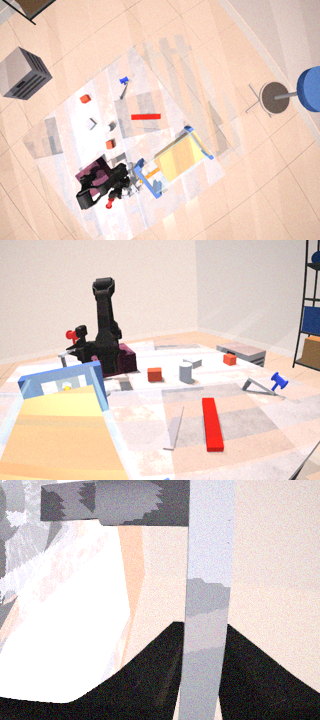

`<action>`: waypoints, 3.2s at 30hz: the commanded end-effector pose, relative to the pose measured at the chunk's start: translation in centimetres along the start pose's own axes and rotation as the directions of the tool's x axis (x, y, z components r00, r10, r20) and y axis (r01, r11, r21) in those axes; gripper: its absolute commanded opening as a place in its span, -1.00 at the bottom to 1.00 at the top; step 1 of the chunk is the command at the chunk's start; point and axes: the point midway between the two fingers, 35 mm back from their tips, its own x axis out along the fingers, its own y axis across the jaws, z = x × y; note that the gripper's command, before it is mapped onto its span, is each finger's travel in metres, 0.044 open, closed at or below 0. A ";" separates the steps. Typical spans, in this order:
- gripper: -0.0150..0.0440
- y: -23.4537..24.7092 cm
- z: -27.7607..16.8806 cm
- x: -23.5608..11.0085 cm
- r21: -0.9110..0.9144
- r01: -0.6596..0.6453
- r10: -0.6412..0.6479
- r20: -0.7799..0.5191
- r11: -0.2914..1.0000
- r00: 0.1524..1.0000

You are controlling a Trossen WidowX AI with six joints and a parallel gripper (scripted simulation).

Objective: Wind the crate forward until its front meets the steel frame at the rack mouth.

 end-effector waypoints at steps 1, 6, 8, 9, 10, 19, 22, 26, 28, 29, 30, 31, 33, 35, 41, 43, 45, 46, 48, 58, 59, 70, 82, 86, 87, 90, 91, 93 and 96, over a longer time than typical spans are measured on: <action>-0.49 0.2 0.0 0.0 0.000 0.002 -0.002 0.000 1.000 1.000; -0.49 0.3 0.0 0.0 0.000 0.003 -0.003 -0.001 1.000 1.000; -0.49 0.4 0.0 0.0 0.000 0.004 -0.004 -0.001 1.000 1.000; -0.49 0.4 0.0 0.0 0.000 0.004 -0.004 -0.001 1.000 1.000; -0.49 0.5 0.0 0.0 0.000 0.004 -0.004 -0.001 1.000 1.000; -0.49 0.7 0.1 0.0 0.000 0.006 -0.006 -0.001 1.000 1.000; -0.49 0.8 0.1 0.0 0.000 0.006 -0.006 -0.002 1.000 1.000; -0.49 1.0 0.1 0.0 0.000 0.007 -0.007 -0.002 1.000 1.000; -0.49 1.0 0.1 0.0 0.000 0.008 -0.008 -0.002 1.000 1.000; -0.49 1.1 0.1 0.0 0.000 0.008 -0.008 -0.002 1.000 1.000; -0.49 1.1 0.1 0.0 0.000 0.008 -0.008 -0.002 1.000 1.000; -0.49 1.1 0.1 0.0 0.000 0.008 -0.008 -0.002 1.000 1.000; -0.49 1.2 0.1 0.0 0.000 0.009 -0.009 -0.002 1.000 1.000; -0.49 1.2 0.1 0.0 0.000 0.009 -0.009 -0.002 1.000 1.000; -0.49 1.3 0.1 0.0 0.000 0.009 -0.009 -0.003 1.000 1.000; -0.49 1.4 0.1 0.0 0.000 0.010 -0.010 -0.003 1.000 1.000; -0.49 1.4 0.1 0.0 0.000 0.010 -0.010 -0.003 1.000 1.000; -0.49 1.4 0.1 0.0 0.000 0.010 -0.010 -0.003 1.000 1.000; -0.49 1.5 0.1 0.0 0.000 0.010 -0.010 -0.003 1.000 1.000; -0.49 1.9 0.1 0.1 0.000 0.013 -0.013 -0.003 1.000 1.000; -0.49 1.9 0.1 0.1 0.000 0.013 -0.013 -0.004 1.000 1.000; -0.49 2.2 0.1 0.0 0.000 0.014 -0.014 -0.004 1.000 1.000; -0.49 2.5 0.1 0.1 0.000 0.017 -0.017 -0.005 1.000 1.000; -0.49 2.6 0.1 0.1 0.000 0.017 -0.017 -0.005 1.000 1.000; -0.49 2.6 0.1 0.1 0.000 0.017 -0.017 -0.005 1.000 1.000; -0.49 2.6 0.1 0.1 0.000 0.017 -0.017 -0.005 1.000 1.000; -0.49 2.7 0.1 0.1 -0.001 0.018 -0.018 -0.005 1.000 1.000; -0.49 2.8 0.1 0.1 -0.001 0.018 -0.018 -0.005 1.000 1.000; -0.49 2.9 0.1 0.1 -0.001 0.019 -0.019 -0.005 1.000 1.000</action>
